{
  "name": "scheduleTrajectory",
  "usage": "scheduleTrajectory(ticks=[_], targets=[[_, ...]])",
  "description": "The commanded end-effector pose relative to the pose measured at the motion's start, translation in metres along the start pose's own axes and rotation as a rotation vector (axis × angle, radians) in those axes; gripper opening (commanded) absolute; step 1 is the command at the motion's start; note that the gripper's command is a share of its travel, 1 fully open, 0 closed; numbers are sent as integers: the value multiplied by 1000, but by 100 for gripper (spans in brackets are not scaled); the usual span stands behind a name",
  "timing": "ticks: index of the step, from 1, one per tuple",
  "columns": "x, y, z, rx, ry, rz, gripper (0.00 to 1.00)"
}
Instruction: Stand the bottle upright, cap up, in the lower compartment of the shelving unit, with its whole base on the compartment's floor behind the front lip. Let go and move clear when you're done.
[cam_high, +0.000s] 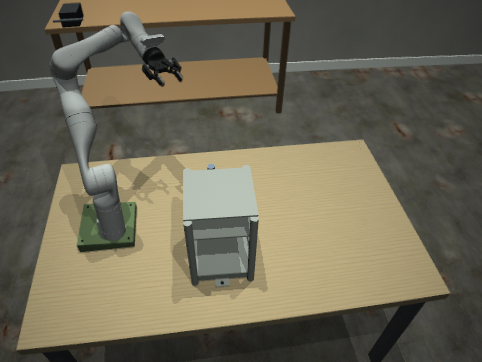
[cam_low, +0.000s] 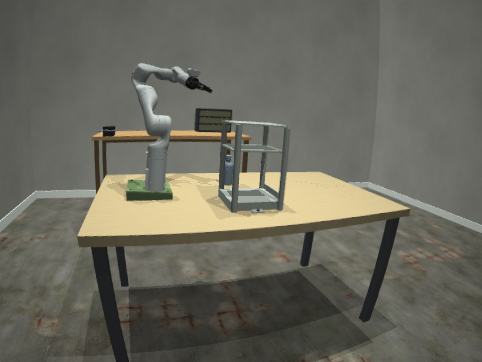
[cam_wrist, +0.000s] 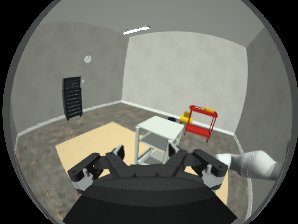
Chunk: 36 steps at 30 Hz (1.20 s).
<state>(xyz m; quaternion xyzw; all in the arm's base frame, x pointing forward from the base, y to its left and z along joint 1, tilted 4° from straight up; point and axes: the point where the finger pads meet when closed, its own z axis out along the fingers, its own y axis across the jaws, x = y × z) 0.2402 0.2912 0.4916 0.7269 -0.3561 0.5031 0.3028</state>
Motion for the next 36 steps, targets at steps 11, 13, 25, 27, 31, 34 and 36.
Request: scheduleTrajectory(ticks=[11,13,25,27,31,34,36], targets=[[-16,-15,13,-57,26,33,81],[-16,-15,13,-57,26,33,81],[-24,-22,20,-84,39,47,81],[-24,-22,20,-84,39,47,81],[-32,-28,27,-111,52,61,81],[-32,-28,27,-111,52,61,81],[-32,-28,27,-111,52,61,81]])
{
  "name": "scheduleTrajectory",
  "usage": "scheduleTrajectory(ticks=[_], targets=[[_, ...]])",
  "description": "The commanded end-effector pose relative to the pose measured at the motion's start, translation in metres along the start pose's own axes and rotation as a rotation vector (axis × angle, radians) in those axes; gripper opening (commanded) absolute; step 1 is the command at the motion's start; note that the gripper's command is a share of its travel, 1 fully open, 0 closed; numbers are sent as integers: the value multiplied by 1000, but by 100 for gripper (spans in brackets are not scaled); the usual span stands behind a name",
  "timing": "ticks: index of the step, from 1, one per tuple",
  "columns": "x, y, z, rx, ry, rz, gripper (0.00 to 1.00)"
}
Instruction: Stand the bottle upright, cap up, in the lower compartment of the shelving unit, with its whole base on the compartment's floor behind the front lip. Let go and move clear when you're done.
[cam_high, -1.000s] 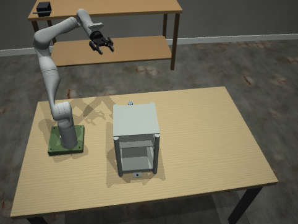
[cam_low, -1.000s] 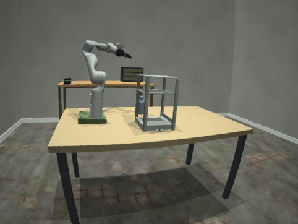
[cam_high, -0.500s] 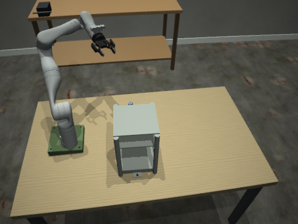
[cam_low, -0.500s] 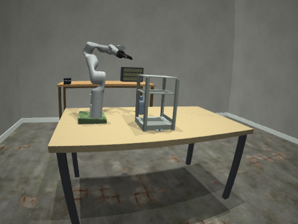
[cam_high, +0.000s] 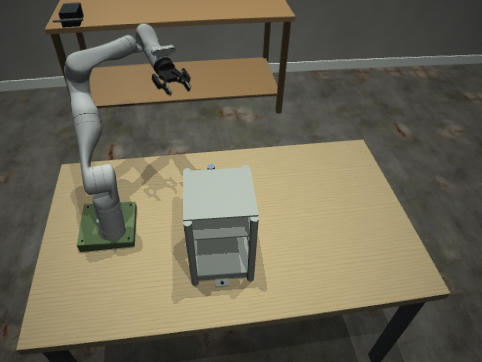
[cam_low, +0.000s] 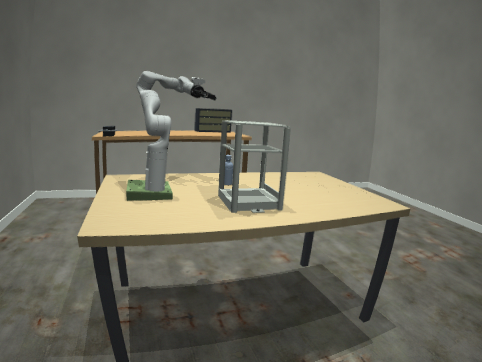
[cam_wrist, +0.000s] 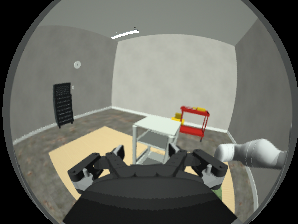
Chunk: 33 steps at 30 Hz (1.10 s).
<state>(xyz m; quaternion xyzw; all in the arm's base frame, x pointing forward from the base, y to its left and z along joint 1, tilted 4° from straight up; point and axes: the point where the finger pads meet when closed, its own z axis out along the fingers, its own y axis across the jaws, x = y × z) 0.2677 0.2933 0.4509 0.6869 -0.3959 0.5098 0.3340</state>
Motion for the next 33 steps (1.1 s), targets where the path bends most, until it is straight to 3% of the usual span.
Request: scheduleTrajectory(ticks=[1,4,5,15,16,24,25,33], targets=[[0,-1,2,-6,4,2,81],[0,-1,2,-6,4,2,81],[-8,-8,8,-32,17,15,81],[-8,-8,8,-32,17,15,81],[-17,-14,15,-58,29,28,81],[-17,-14,15,-58,29,28,81],[-25,-19,22,-83,42,40,81],[-25,-19,22,-83,42,40,81]])
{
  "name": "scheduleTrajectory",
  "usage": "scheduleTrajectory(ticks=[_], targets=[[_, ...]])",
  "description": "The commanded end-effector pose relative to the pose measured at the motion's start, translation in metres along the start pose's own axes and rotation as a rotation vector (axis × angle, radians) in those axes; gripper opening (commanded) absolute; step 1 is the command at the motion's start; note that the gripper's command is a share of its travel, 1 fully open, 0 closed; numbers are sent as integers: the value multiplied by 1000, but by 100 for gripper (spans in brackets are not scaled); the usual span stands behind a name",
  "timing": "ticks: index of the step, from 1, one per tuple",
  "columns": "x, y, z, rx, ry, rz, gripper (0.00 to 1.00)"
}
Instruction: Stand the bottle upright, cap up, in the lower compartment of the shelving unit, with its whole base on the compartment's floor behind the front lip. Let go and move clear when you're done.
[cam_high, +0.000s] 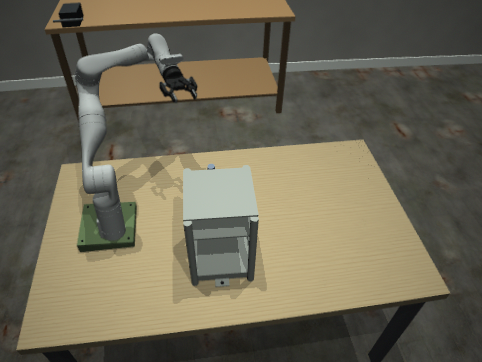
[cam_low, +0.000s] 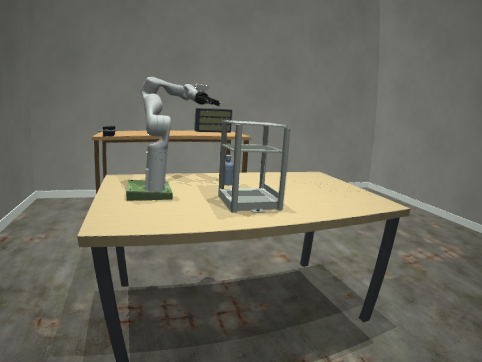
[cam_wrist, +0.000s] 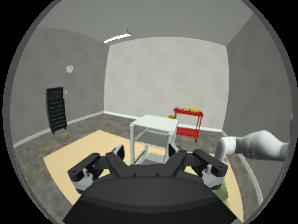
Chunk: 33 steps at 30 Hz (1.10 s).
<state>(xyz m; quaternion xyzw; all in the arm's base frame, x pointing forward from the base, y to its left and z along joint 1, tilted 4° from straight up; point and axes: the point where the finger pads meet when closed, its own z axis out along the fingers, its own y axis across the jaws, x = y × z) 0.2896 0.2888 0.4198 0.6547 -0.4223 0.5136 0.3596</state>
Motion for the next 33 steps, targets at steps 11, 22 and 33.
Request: scheduleTrajectory(ticks=[11,22,33], targets=[[-16,-11,14,-50,25,23,81],[-24,-16,21,-72,36,33,81],[-32,-21,28,-94,48,43,81]])
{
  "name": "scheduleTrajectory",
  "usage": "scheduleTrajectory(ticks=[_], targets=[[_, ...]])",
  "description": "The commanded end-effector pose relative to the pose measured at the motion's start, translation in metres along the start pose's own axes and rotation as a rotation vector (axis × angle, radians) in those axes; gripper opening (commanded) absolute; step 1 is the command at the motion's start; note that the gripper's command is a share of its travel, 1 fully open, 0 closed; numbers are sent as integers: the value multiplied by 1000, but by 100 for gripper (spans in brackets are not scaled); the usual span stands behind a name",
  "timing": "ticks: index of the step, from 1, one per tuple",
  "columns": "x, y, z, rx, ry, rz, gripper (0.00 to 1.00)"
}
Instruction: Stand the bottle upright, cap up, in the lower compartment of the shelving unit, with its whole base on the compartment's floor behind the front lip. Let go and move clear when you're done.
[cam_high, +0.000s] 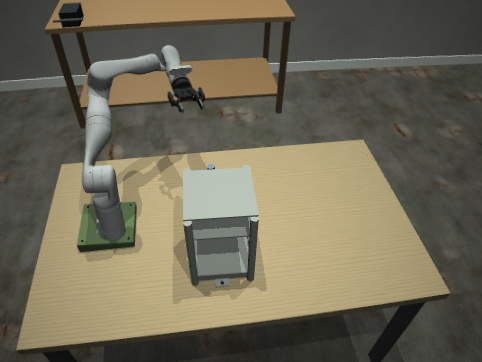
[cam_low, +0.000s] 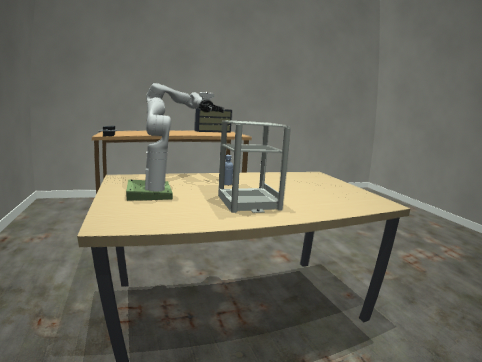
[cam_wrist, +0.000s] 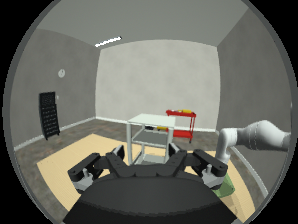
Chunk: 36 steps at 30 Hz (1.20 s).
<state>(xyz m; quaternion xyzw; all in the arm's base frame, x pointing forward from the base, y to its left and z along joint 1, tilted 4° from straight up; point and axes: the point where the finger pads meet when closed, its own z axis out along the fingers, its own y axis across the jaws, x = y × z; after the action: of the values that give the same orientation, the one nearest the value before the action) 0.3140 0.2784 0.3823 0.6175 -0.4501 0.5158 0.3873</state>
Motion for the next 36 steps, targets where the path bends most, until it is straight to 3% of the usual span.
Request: scheduleTrajectory(ticks=[1,3,4,12,13,20,21,28,29,36], targets=[[0,-1,2,-5,3,2,81],[0,-1,2,-5,3,2,81],[-8,-6,8,-26,14,10,81],[-8,-6,8,-26,14,10,81],[-15,-10,14,-46,25,19,81],[-15,-10,14,-46,25,19,81],[-23,-14,21,-66,36,27,81],[-23,-14,21,-66,36,27,81],[-30,-17,27,-85,46,34,81],[-30,-17,27,-85,46,34,81]])
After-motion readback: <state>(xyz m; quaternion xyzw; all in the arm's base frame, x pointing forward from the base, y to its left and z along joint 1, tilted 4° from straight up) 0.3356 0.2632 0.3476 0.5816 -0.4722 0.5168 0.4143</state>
